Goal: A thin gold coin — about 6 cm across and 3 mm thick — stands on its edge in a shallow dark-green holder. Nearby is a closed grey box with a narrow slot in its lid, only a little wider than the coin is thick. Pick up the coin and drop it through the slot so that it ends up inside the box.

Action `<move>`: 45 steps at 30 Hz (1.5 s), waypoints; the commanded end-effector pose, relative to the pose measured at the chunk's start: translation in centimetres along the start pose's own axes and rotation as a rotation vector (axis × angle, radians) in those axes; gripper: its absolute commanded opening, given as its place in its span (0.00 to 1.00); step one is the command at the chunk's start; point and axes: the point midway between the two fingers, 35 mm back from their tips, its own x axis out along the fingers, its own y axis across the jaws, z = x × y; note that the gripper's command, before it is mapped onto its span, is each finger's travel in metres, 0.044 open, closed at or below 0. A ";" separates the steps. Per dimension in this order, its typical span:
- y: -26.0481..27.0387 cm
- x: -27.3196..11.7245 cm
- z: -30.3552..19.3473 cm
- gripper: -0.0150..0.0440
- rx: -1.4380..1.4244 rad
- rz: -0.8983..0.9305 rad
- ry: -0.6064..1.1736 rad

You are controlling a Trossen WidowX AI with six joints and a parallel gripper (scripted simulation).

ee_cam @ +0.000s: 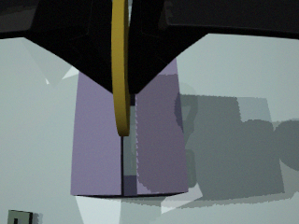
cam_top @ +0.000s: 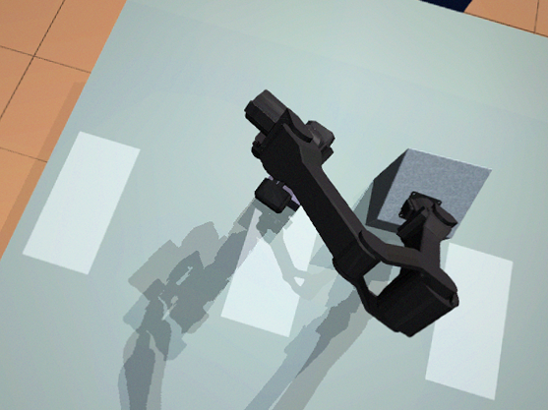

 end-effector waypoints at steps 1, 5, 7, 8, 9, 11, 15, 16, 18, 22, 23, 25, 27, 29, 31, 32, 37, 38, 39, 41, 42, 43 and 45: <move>0.0 0.0 0.0 0.25 -0.002 0.000 0.000; 0.0 0.3 0.0 0.25 -0.002 0.000 0.000; -0.1 0.4 -0.1 0.25 0.000 0.000 0.000; -0.1 0.4 -0.1 0.25 0.001 0.000 0.000; -0.1 0.4 -0.2 0.25 0.003 0.000 0.000; -0.1 0.5 -0.2 0.25 0.005 0.000 0.000; -0.1 0.6 -0.2 0.25 0.006 0.000 0.000; -0.1 0.6 -0.2 0.25 0.006 0.000 0.000; -0.1 0.7 -0.2 0.25 0.004 0.000 0.000; 0.0 0.9 -0.1 0.25 0.002 0.000 0.000; 0.0 0.9 -0.1 0.25 0.001 0.000 0.000; 0.0 1.0 0.0 0.25 0.000 0.000 0.000; 0.1 1.1 0.0 0.25 0.000 0.000 0.000; 0.1 1.1 0.0 0.25 0.000 0.000 0.000; 0.1 1.2 -0.1 0.25 0.000 0.000 0.000; 0.0 1.3 -0.1 0.25 0.001 0.000 0.000; 0.0 1.4 -0.2 0.25 0.004 0.000 0.000; 0.0 1.5 -0.2 0.25 0.004 0.000 0.000; 0.0 1.5 -0.2 0.25 0.004 0.000 0.000; 0.0 1.6 -0.2 0.25 0.004 0.000 0.000; 0.0 1.6 -0.2 0.25 0.004 0.000 0.000; 0.0 1.6 -0.2 0.25 0.004 0.000 0.000; 0.0 1.7 -0.2 0.25 0.003 0.000 0.000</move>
